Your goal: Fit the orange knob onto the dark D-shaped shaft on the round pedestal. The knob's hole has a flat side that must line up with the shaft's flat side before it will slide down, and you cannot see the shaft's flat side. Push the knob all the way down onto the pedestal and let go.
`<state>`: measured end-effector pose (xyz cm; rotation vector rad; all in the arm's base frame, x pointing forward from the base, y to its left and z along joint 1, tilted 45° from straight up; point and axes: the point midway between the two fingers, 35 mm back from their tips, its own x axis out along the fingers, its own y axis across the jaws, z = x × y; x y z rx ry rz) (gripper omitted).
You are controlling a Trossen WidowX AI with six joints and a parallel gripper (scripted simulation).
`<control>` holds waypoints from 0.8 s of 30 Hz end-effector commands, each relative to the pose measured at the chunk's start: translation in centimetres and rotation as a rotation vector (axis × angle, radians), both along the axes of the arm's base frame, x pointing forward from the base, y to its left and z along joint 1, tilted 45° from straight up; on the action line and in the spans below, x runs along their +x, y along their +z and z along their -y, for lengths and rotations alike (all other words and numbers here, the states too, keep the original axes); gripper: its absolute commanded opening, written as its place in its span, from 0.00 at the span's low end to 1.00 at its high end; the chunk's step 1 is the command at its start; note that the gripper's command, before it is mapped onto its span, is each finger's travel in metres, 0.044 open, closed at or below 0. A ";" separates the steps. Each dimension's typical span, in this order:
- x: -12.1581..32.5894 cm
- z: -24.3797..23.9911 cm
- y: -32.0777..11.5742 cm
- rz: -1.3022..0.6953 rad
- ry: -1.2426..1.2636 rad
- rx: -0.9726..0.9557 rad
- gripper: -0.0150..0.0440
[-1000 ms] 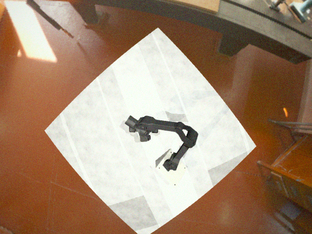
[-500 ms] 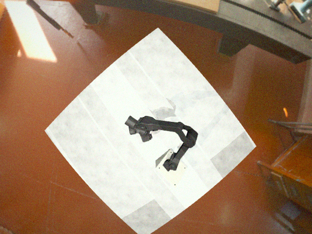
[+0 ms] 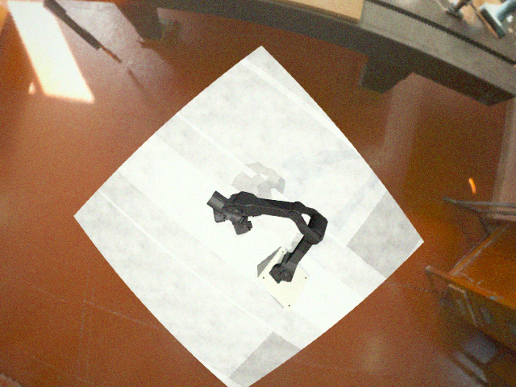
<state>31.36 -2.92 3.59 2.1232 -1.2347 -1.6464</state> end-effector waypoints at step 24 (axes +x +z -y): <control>0.0 -0.3 0.1 -0.148 0.154 -0.011 0.25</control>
